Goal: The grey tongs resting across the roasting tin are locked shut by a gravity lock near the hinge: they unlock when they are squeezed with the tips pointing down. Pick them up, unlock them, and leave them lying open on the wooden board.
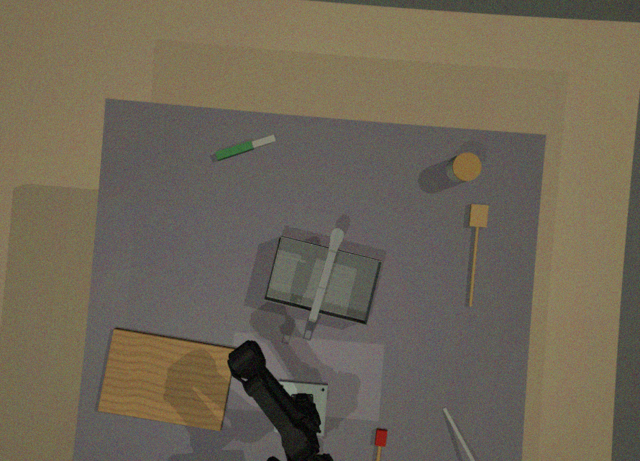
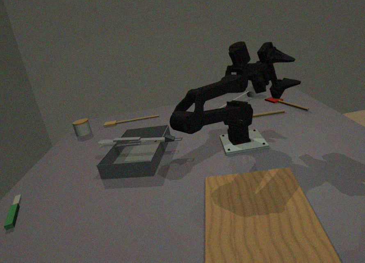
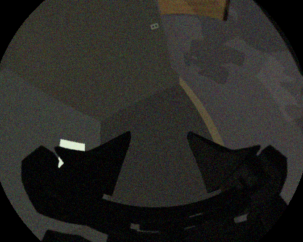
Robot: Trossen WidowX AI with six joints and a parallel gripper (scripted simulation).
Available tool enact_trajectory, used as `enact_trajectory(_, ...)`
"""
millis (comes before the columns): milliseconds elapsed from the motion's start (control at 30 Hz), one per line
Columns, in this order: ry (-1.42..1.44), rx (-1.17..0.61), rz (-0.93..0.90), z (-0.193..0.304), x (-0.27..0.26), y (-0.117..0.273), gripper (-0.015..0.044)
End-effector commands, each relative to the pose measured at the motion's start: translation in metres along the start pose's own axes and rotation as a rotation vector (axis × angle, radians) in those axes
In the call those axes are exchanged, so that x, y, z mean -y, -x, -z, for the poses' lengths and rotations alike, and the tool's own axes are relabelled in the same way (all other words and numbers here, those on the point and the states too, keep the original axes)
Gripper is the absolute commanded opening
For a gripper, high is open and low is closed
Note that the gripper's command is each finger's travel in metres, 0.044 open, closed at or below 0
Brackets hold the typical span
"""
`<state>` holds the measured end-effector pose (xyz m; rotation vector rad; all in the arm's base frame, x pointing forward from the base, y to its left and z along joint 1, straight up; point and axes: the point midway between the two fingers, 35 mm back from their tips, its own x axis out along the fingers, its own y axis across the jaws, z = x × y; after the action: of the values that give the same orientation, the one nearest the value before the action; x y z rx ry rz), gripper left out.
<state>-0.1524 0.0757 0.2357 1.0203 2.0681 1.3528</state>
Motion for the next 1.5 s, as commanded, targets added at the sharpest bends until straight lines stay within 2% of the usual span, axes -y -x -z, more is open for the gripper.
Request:
enact_trajectory(0, 0.017, -0.010, 0.003, 0.002, 0.000, 0.001, 0.0374)
enact_trajectory(133, 0.263, -0.157, 0.036, 0.033, 0.003, 0.010, 0.0269)
enact_trajectory(167, 0.366, -0.224, 0.041, 0.046, 0.005, 0.016, 0.0260)
enact_trajectory(267, 0.672, -0.455, 0.025, 0.085, 0.013, 0.041, 0.0260)
enact_trajectory(333, 0.732, -0.615, 0.017, 0.105, 0.021, 0.060, 0.0260)
enact_trajectory(500, 1.051, -0.886, -0.094, 0.136, 0.031, 0.107, 0.0260)
enact_trajectory(700, 1.135, -0.994, -0.140, 0.146, 0.036, 0.127, 0.0260)
enact_trajectory(833, 1.386, -1.181, -0.315, 0.157, 0.043, 0.163, 0.0260)
enact_trajectory(900, 1.519, -1.313, -0.455, 0.161, 0.046, 0.194, 0.0260)
enact_trajectory(1000, 1.746, -1.485, -0.764, 0.161, 0.048, 0.243, 0.0260)
enact_trajectory(1067, 1.869, -1.577, -1.014, 0.155, 0.048, 0.275, 0.0260)
enact_trajectory(1200, 2.020, -1.685, -1.632, 0.129, 0.046, 0.340, 0.0260)
enact_trajectory(1233, 1.966, -1.732, -1.701, 0.122, 0.045, 0.356, 0.0260)
enact_trajectory(1333, 1.958, -1.726, -2.024, 0.102, 0.043, 0.382, 0.0260)
enact_trajectory(1467, 1.790, -1.575, -2.740, 0.055, 0.034, 0.427, 0.0260)
